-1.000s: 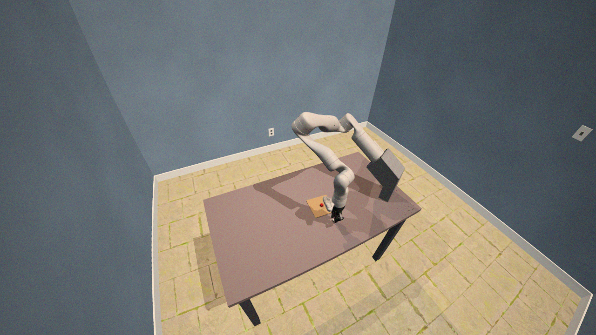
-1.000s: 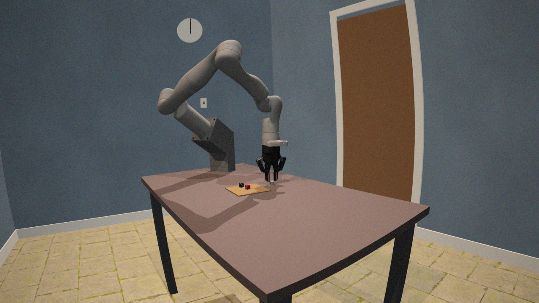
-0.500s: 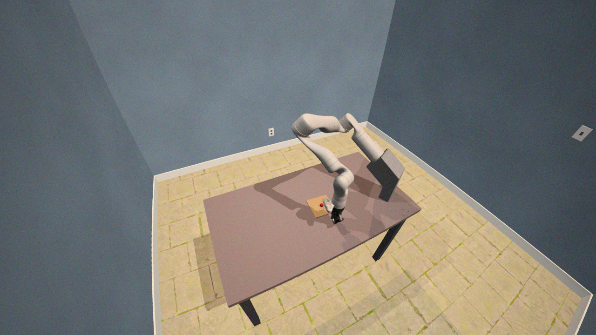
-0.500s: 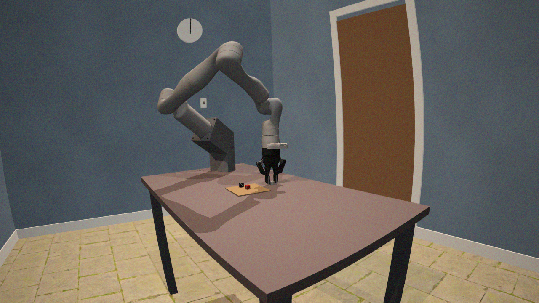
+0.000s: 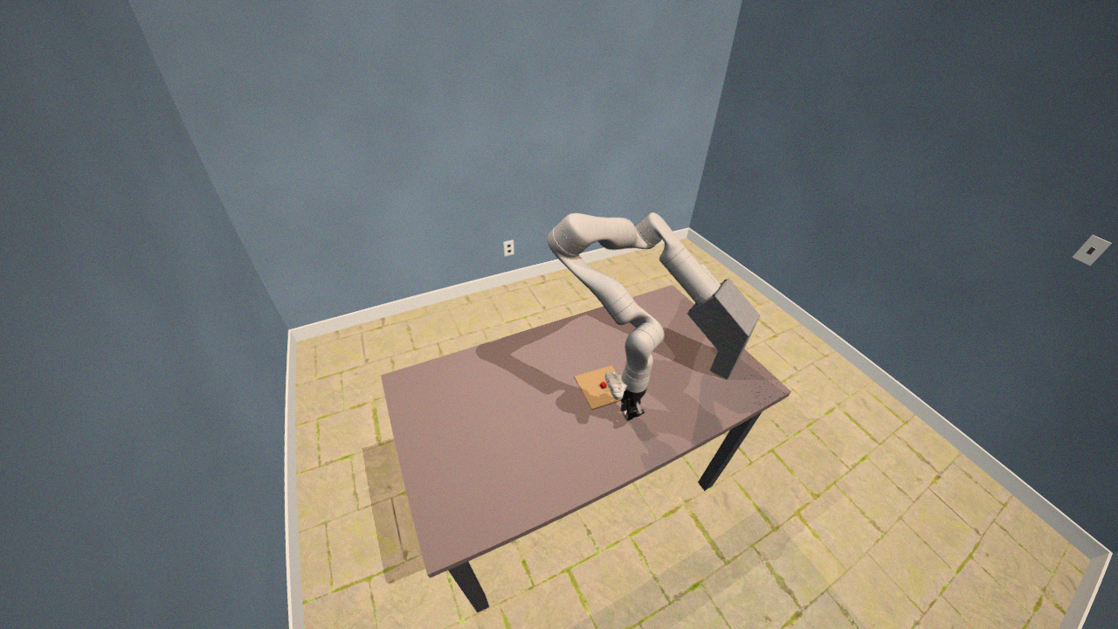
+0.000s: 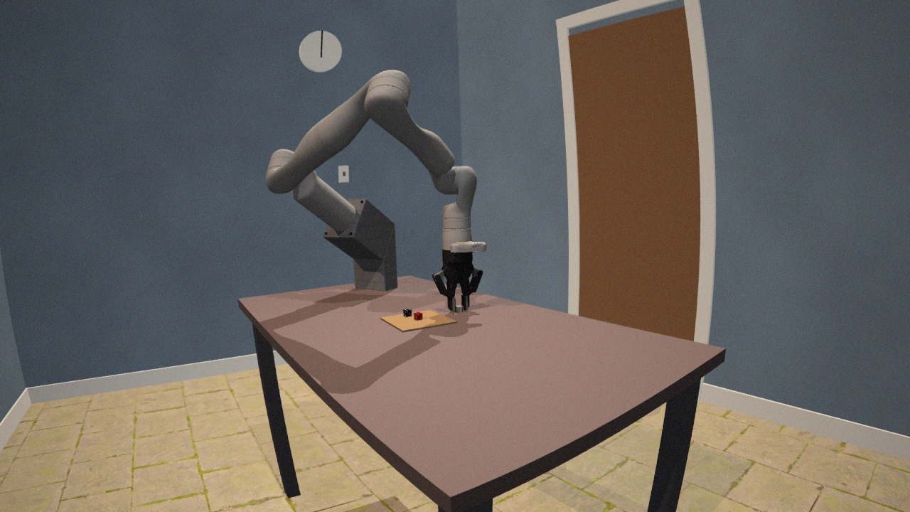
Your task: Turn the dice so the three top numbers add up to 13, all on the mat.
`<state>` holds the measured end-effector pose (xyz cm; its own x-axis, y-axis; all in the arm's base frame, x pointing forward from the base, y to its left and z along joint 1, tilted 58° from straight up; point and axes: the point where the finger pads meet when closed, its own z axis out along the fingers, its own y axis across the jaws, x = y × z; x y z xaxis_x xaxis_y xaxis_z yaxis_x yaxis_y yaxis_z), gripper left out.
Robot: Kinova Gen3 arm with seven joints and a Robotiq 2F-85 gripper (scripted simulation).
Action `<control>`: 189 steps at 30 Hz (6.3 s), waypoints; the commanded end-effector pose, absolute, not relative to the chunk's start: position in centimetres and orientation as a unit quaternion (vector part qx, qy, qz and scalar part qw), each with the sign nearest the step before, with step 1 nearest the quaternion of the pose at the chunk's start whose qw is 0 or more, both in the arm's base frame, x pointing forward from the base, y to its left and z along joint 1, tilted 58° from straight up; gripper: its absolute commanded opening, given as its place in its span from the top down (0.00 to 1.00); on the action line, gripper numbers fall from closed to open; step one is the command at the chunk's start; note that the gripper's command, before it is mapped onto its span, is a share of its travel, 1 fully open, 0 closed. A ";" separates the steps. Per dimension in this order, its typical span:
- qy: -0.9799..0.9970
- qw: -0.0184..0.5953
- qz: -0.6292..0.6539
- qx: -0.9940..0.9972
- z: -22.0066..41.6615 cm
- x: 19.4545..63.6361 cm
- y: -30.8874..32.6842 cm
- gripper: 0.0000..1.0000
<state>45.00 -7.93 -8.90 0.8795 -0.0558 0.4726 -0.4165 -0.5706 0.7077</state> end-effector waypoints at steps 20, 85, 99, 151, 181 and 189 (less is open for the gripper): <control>-0.140 0.440 0.209 0.862 -9.0 45.3 -7.9 0.89; -0.140 0.440 0.209 0.862 -3.7 43.0 0.3 0.89; -0.069 0.454 0.172 0.871 5.5 44.6 -4.7 0.89; -0.048 0.459 0.161 0.872 3.5 46.8 -13.9 0.89; -0.048 0.459 0.161 0.872 3.2 46.9 -14.3 0.89; -0.048 0.459 0.161 0.872 3.2 46.9 -14.3 0.89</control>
<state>46.55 -14.21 3.30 0.9474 0.0657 0.3132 -0.2218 -0.5710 0.7904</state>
